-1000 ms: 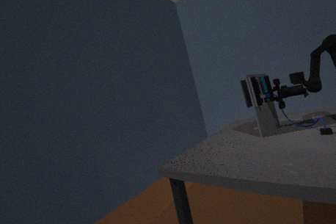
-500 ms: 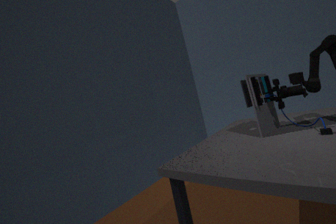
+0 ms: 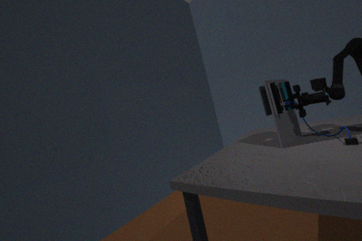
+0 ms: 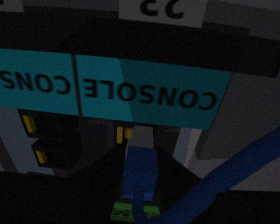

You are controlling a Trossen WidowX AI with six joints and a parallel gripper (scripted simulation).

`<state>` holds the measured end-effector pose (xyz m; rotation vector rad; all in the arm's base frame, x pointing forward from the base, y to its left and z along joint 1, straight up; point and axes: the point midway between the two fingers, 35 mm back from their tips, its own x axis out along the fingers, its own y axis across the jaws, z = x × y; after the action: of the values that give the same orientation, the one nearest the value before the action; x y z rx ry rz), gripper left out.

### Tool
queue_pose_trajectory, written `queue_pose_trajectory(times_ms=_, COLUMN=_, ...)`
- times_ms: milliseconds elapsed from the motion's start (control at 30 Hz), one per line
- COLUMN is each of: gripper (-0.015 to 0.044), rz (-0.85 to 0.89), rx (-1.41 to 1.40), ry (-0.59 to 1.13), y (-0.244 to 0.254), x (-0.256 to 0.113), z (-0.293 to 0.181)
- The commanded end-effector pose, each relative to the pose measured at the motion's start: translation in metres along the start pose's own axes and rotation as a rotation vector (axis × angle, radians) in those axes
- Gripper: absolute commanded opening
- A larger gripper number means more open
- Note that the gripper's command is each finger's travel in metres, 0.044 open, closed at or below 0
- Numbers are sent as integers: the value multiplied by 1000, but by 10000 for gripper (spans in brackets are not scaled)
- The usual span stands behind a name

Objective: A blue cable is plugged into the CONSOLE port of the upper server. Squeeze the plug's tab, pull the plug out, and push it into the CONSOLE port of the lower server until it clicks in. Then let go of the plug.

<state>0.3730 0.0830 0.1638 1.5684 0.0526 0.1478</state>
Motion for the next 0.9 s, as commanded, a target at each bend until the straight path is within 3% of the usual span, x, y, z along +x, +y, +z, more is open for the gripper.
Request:
queue_pose_trajectory(times_ms=0, gripper=0, rz=9, rx=-5, ry=6, y=2, x=2, z=-1)
queue_pose_trajectory(times_ms=867, gripper=0, rz=11, rx=-6, ry=6, y=2, x=7, z=0)
